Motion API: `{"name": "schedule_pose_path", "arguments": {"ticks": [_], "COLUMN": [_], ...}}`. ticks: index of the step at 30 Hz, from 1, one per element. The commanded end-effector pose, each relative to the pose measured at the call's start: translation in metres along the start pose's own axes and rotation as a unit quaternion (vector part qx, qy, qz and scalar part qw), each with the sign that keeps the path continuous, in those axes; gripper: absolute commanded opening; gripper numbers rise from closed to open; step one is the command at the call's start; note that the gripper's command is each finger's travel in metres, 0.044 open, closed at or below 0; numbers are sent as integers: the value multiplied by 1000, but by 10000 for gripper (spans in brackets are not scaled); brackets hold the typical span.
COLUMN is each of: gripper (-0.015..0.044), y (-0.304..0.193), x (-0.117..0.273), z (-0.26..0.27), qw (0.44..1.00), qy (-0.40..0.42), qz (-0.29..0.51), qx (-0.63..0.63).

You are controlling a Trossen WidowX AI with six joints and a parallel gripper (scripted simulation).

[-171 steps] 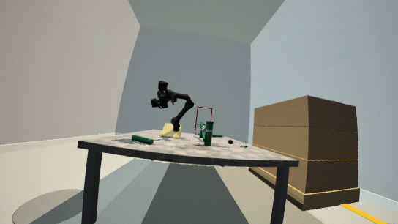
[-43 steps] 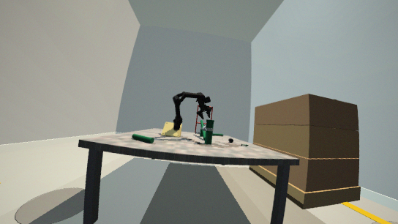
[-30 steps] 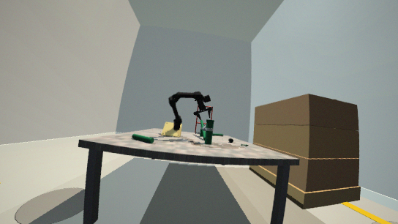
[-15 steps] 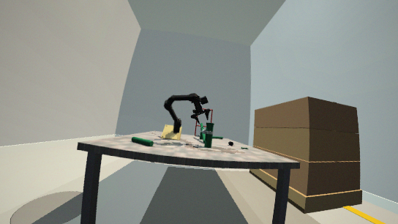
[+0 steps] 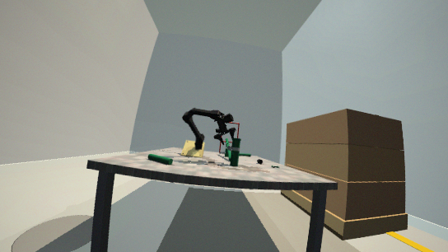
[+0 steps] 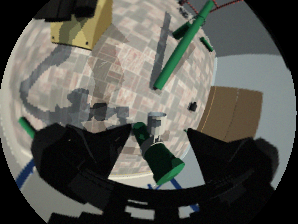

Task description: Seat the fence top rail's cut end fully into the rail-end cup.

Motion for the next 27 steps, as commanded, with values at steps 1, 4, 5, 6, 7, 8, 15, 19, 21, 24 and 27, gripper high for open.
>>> {"name": "schedule_pose_path", "arguments": {"ticks": [1, 4, 5, 6, 7, 8, 15, 19, 21, 24, 27], "gripper": [440, 440, 440, 440, 440, 440, 440, 440, 440, 440, 440], "y": [3, 3, 3, 3, 3, 3, 2, 2, 2, 2, 2], "x": [-9, -11, -12, -13, -15, -16, -28, -34, -38, -42, -47], "z": [5, 5, 5, 4, 4, 4, 3, 3, 3, 2, 2], "qw": [1000, 1000, 1000, 1000, 1000, 1000, 1000, 1000, 1000, 1000, 1000], "qy": [-3, -3, -3, -3, -3, -3, -3, -3, -3, -3, -3], "qz": [0, 0, 0, 0, 0, 0, 0, 0, 0, 0, 1], "qx": [5, 5, 5, 5, 5, 5, 5, 5, 5, 5, 5]}}
Point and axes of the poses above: the point midway between the two fingers, 35 mm back from their tips, its own x axis back along the fingers, its own z axis across the jaws, y = z × x, the point moved 7 cm from there along x, back along the fingers, and after that the axes turned 12 degrees about x, right-handed, at the moved point
